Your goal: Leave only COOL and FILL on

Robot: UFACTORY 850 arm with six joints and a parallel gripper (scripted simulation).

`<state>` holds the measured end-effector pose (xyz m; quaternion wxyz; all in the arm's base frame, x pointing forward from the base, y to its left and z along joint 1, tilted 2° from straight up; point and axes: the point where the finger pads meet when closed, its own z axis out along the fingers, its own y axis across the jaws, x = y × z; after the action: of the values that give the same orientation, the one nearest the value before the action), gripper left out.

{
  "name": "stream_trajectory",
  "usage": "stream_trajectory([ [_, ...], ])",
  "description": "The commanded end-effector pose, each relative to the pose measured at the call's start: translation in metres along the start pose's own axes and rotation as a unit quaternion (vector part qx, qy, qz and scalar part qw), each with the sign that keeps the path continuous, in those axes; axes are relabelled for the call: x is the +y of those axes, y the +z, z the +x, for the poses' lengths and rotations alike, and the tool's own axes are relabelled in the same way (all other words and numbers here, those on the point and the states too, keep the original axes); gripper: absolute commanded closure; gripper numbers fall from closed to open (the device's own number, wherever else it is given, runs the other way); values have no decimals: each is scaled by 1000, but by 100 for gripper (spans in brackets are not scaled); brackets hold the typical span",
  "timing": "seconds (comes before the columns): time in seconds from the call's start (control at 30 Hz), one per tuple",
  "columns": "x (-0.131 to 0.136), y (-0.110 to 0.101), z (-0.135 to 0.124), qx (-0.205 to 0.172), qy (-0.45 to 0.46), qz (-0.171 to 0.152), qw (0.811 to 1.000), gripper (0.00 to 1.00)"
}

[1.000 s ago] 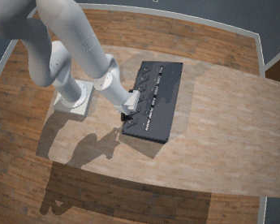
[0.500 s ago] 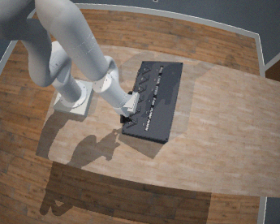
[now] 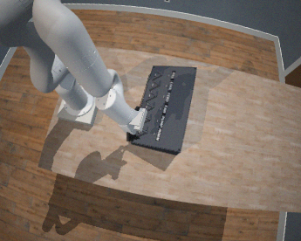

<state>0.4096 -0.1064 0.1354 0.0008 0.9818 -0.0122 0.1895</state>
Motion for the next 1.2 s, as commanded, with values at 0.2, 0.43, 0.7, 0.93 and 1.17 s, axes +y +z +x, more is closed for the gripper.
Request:
stream_trajectory([
  [0.2,19,0,1,-2,0,7,1000,0],
  [0.43,20,0,1,-2,0,7,1000,0],
  [0.7,20,0,1,-2,0,7,1000,0],
  [0.93,20,0,1,-2,0,7,1000,0],
  [1.17,20,0,1,-2,0,7,1000,0],
])
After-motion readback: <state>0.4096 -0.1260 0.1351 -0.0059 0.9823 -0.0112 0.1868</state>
